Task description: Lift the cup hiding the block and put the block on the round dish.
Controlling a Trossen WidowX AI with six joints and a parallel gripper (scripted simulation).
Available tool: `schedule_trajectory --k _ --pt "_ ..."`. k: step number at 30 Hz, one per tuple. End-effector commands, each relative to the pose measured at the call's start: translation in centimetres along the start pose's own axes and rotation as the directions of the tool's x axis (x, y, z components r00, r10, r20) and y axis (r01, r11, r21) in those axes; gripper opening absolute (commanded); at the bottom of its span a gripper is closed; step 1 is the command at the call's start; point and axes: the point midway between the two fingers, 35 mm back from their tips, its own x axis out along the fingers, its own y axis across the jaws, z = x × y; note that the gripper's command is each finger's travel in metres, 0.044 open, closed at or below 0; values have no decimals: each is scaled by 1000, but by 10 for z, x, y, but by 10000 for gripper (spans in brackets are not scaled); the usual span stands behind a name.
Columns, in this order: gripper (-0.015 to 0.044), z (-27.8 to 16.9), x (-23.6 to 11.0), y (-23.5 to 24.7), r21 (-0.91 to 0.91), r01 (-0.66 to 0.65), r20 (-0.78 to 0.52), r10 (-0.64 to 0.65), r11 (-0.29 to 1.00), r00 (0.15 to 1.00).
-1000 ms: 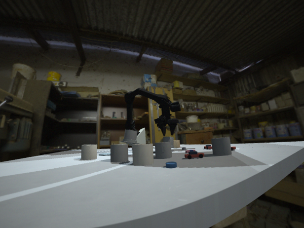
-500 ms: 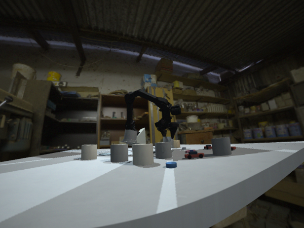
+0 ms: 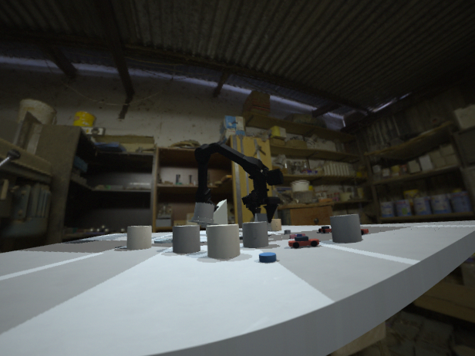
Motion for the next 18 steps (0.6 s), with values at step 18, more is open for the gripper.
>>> schedule_trajectory --k 18 --pt "210 1 7 -2 -9 0 5 0 1000 1000"
